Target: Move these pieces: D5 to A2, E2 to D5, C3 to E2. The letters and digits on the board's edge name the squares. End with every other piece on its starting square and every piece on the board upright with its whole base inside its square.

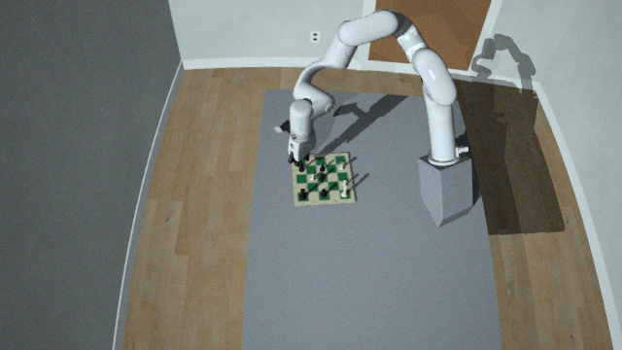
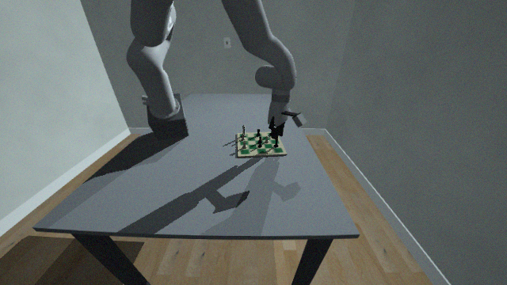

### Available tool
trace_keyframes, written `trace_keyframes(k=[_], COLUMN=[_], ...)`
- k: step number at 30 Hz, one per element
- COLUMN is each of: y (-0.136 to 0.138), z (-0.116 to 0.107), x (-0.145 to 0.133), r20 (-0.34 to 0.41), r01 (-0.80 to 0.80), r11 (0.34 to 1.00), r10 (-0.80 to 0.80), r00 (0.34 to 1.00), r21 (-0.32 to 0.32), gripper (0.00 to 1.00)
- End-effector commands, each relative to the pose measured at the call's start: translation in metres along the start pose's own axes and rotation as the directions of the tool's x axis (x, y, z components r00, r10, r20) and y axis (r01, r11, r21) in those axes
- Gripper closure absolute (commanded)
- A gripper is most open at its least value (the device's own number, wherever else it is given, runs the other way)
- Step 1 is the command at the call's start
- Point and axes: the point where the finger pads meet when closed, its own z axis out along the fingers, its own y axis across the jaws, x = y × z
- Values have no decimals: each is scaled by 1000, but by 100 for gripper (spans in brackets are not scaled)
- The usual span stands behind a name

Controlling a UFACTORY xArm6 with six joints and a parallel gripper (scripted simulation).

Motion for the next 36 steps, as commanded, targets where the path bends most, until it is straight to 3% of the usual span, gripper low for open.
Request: trace_keyframes(k=[1,23,36], y=[-1,-1,-1], z=[-1,34,36], x=[1,1,1], r20=[-2,-2,-2], r01=[-1,-1,-1], r11=[1000,1000,1000], r10=[1,1,1], r00=[1000,1000,1000], r21=[3,3,3], gripper=[63,63,63])
